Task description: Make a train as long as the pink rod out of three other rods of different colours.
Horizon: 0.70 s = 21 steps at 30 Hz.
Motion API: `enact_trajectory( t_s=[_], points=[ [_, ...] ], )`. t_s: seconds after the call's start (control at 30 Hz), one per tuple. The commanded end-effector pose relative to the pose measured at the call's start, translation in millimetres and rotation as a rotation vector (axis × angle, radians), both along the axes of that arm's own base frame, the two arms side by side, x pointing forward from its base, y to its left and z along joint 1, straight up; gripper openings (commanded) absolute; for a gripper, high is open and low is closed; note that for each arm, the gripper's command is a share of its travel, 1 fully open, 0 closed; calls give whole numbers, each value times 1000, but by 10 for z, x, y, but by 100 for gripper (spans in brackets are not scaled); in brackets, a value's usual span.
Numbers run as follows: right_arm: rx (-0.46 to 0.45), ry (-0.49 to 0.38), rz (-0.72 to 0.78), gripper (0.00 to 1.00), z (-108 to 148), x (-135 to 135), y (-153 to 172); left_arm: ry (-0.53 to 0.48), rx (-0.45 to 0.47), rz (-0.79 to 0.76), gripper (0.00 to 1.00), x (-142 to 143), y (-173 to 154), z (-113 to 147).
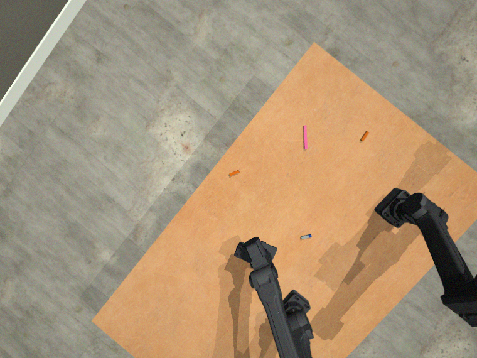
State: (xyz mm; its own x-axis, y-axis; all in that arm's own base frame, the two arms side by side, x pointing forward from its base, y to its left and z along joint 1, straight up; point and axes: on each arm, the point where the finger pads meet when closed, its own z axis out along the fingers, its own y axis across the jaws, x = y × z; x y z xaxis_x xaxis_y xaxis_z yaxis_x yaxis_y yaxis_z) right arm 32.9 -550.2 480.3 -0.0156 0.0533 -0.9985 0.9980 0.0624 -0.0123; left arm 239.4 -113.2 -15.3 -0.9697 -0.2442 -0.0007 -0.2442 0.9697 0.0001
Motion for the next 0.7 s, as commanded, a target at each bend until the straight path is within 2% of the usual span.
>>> enact_trajectory(
  t_s=[0.0, 0.67],
  points=[
    [-53, -15, -16, 100, 202, -84, 59, -18, -10, 7, 4, 94, -74, 27],
    [-53, -15, -16, 100, 202, -84, 59, -20, -11, 7, 4, 103, -79, 57]
  ],
)
